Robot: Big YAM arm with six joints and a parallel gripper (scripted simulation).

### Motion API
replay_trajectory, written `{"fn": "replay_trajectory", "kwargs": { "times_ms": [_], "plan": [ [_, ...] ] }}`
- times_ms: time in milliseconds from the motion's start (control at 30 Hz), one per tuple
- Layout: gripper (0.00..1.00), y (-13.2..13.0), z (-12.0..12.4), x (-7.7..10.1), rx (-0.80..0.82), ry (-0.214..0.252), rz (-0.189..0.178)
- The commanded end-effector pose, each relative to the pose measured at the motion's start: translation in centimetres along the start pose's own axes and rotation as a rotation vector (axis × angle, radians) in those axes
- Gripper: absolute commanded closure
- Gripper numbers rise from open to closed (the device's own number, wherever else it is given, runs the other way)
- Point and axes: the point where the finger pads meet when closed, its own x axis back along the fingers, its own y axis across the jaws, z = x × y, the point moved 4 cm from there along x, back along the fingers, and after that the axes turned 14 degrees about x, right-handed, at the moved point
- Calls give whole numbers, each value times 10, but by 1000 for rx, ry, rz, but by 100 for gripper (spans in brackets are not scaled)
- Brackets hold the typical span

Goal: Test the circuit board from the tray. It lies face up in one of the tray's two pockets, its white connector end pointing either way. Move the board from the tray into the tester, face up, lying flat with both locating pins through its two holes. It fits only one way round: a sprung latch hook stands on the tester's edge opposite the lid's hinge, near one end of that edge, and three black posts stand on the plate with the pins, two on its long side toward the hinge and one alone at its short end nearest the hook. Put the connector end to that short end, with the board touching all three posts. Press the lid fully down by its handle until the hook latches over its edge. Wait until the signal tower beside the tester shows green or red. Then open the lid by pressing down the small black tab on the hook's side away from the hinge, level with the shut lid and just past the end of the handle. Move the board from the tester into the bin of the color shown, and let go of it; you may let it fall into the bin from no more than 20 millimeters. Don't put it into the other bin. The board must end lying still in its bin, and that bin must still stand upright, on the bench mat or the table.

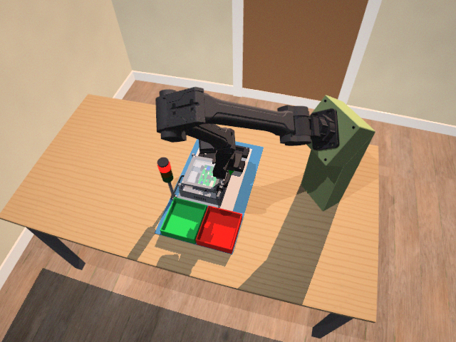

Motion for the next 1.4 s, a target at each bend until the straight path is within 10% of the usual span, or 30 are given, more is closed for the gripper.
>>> {"fn": "replay_trajectory", "kwargs": {
  "times_ms": [0, 1367],
  "plan": [
    [74, 2, -3, -6, -4, -7, -2],
    [74, 2, -2, -24, -3, -6, -1]
  ]
}}
